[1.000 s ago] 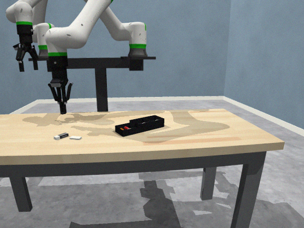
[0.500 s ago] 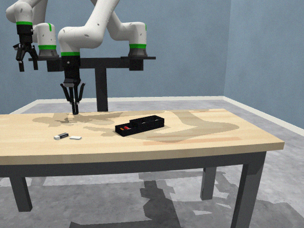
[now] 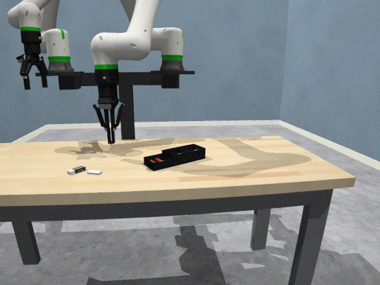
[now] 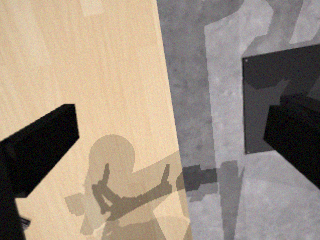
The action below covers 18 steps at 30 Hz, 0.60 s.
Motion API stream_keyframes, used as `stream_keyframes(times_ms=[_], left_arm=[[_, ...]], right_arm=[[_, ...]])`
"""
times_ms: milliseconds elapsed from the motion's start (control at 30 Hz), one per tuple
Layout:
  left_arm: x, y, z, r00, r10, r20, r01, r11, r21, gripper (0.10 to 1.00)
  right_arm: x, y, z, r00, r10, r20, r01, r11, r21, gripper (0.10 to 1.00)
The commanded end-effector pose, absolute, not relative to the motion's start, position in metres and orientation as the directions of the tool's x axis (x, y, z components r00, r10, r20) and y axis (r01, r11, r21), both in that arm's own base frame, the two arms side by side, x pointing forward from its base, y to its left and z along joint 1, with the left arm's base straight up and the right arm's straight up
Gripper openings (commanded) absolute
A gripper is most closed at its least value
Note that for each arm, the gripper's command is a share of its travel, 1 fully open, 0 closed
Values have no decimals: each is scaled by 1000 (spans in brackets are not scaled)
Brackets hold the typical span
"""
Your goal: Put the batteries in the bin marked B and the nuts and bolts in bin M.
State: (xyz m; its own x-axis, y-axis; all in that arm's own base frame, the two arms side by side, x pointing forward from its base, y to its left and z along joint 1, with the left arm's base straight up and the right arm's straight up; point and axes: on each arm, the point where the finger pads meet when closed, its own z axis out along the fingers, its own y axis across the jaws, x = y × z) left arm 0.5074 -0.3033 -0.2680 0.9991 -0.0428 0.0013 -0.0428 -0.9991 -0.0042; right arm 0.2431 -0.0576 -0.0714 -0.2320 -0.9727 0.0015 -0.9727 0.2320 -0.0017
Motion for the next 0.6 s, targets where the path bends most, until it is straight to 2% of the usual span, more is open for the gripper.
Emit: stream_keyframes(times_ms=[0,567], left_arm=[[514,-280,-267,999,-43,3,-43,-999,-2,154],[535,-193,-267,999,-43,3,-43,-999,-2,154]], right_arm=[[244,-58,-71,-232,-973,2,-973,232,-3,1000],[244,-58,-71,-232,-973,2,-973,232,-3,1000]])
